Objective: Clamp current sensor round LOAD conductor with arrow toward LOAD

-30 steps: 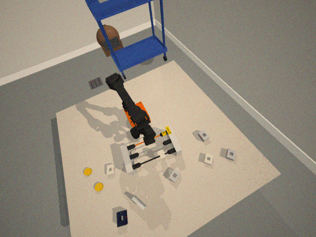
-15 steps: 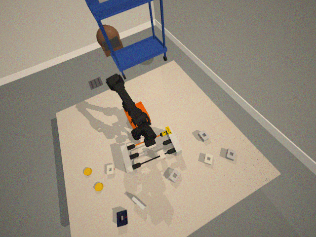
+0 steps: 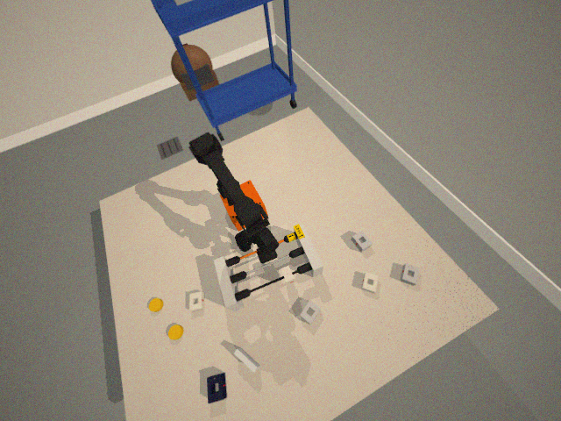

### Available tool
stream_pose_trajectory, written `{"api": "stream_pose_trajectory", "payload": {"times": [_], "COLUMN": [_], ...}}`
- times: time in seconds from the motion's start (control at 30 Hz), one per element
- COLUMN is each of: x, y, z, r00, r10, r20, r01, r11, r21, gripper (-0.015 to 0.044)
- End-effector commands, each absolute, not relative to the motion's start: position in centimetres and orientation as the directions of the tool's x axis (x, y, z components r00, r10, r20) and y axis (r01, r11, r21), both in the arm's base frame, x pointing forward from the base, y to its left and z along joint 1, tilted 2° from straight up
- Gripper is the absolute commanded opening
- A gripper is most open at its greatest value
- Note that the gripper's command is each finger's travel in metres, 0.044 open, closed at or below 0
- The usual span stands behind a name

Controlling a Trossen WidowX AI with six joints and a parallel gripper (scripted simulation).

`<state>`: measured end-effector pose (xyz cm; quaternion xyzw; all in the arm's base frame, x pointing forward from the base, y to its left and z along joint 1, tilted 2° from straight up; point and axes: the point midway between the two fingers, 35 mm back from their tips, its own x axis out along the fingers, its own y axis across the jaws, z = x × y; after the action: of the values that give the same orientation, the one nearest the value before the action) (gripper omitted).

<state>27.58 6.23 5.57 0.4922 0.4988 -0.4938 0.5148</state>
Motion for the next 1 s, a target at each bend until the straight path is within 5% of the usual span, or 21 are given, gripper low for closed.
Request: {"api": "stream_pose_trajectory", "payload": {"times": [0.0, 0.97], "x": [27.41, 27.49], "y": [6.11, 6.18], "z": [4.63, 4.48], "r00": [0.007, 0.014], "r10": [-0.022, -0.018], "r20": [-1.0, -1.0], "r01": [1.0, 1.0], "r11": [0.025, 0.027], "r21": [0.006, 0.013], "gripper": [0.0, 0.0]}}
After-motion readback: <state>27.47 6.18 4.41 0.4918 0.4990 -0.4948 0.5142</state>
